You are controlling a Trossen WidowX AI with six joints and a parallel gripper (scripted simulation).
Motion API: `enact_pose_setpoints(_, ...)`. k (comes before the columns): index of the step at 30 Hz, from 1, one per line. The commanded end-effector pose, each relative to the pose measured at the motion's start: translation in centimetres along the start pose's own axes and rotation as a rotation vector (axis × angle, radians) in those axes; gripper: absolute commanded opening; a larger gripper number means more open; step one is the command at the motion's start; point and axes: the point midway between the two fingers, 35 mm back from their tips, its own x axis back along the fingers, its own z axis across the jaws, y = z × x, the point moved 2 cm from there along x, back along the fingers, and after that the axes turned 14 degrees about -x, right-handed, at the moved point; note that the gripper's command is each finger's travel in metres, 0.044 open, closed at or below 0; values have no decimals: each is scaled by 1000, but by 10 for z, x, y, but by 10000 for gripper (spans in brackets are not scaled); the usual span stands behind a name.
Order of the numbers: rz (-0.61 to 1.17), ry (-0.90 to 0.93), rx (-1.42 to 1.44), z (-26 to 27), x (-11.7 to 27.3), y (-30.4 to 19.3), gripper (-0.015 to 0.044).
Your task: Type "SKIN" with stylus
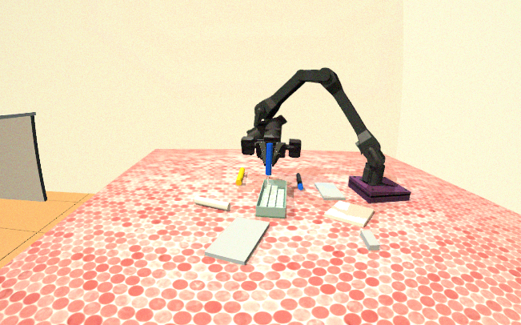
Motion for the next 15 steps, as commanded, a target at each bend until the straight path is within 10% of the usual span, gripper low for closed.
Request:
enact_pose_setpoints(1, -5, -3, 5, 0, -1, 3, 81)
enact_pose_setpoints(15, -5, -3, 5, 0, -3, 5, 81)
